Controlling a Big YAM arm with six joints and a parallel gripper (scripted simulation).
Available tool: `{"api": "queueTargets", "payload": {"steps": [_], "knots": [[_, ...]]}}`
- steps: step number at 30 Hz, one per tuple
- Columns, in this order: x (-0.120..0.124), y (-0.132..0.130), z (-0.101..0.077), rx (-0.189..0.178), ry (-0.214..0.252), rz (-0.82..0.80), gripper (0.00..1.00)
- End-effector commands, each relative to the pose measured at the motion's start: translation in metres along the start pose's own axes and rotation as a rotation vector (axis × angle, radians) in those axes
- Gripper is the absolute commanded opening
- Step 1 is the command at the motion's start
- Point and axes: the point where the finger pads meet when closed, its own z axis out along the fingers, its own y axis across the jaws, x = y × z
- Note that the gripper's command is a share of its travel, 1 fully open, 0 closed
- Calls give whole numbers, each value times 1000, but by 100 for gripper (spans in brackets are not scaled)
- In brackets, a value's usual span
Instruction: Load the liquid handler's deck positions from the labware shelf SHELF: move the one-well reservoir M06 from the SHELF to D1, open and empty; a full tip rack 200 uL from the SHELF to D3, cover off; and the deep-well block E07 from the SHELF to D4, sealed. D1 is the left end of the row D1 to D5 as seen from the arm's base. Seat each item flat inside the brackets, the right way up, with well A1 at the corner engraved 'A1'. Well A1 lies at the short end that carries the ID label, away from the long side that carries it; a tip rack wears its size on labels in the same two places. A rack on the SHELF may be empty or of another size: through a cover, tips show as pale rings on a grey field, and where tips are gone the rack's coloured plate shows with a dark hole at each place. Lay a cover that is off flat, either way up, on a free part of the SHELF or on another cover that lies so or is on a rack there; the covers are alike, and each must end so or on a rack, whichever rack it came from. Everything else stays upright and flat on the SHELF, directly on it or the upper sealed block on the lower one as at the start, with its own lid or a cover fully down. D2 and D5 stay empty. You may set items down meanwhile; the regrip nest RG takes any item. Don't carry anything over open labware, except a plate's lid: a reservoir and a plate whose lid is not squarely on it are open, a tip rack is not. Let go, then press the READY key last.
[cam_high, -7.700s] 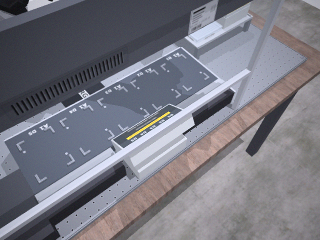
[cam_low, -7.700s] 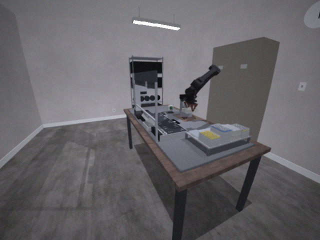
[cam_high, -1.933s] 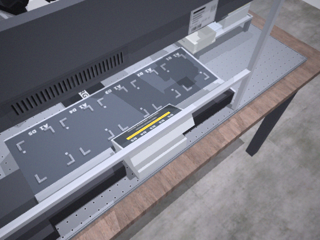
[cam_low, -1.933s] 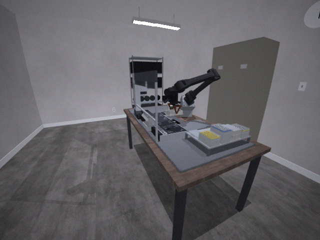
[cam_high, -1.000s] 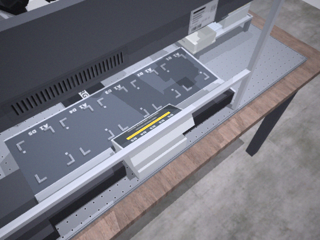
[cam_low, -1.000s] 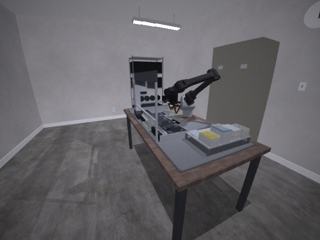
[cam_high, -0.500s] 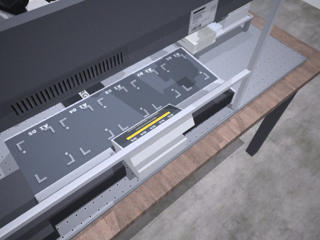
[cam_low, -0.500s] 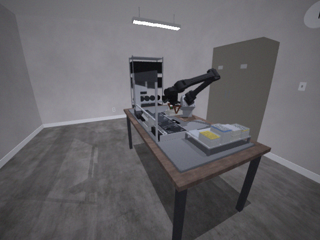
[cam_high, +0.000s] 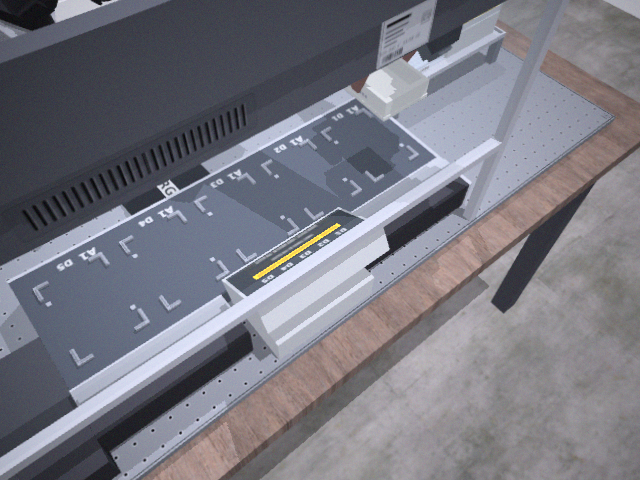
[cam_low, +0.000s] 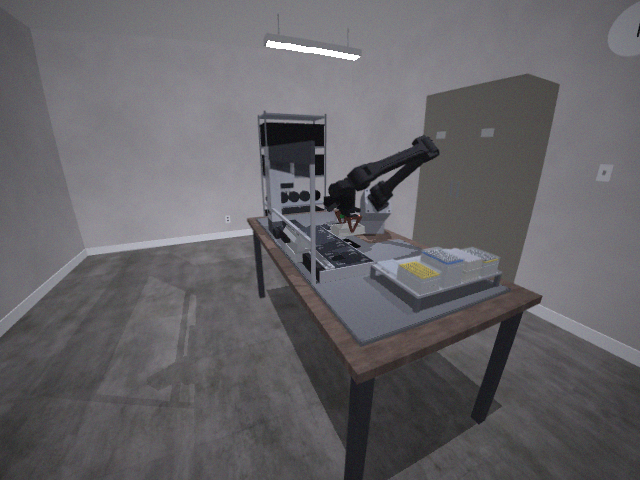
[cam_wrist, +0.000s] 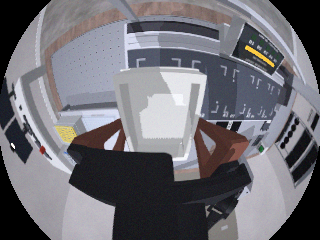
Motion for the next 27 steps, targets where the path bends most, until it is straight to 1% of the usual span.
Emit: {"api": "queueTargets", "payload": {"steps": [1, 2, 3, 10, 17, 19, 20, 23, 26, 27], "knots": [[-4, 4, 6, -7, -5, 4, 0], [-4, 4, 6, -7, -5, 4, 0], [-2, 11, 1, -13, -18, -12, 0], [-3, 4, 20, -6, -3, 6, 0], [-3, 7, 29, -9, -8, 0, 0], [-3, 7, 29, -9, -8, 0, 0], [-12, 19, 25, -20, -26, -20, 0], [-3, 5, 38, -7, -4, 5, 0], [-3, 4, 43, -6, -3, 7, 0], [-5, 8, 43, -10, -9, 0, 0]]}}
